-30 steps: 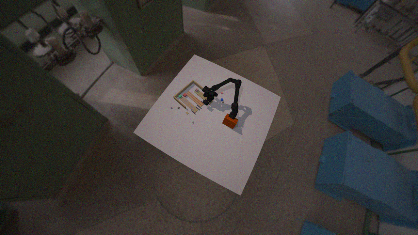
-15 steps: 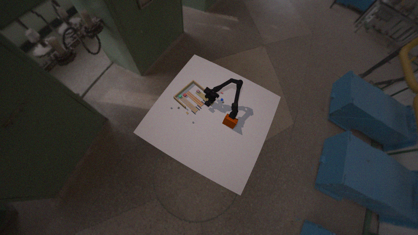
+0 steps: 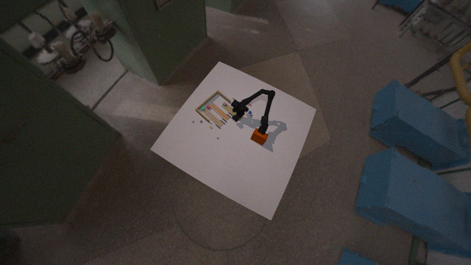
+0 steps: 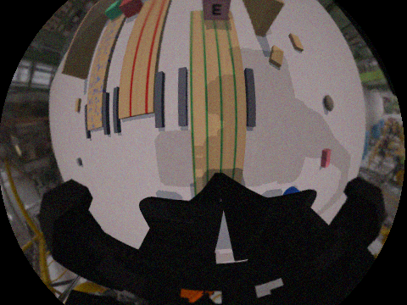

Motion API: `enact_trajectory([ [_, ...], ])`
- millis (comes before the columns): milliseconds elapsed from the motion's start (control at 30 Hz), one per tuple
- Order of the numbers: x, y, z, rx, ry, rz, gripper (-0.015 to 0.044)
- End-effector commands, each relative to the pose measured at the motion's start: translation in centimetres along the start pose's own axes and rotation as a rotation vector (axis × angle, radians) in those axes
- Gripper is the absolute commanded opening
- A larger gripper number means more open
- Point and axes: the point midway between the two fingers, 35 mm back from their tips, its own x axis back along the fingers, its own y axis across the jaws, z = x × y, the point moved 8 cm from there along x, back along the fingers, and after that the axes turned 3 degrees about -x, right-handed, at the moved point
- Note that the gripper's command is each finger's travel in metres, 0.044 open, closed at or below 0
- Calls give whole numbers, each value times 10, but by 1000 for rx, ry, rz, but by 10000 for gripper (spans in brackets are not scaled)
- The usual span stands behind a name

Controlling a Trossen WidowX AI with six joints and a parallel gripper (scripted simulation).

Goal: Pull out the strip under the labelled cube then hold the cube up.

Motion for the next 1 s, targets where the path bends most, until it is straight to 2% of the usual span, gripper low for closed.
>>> enact_trajectory([
  [0, -4, 0, 12, 8, 23, 5, 0],
  [967, -3, -2, 55, 9, 25, 5, 0],
])
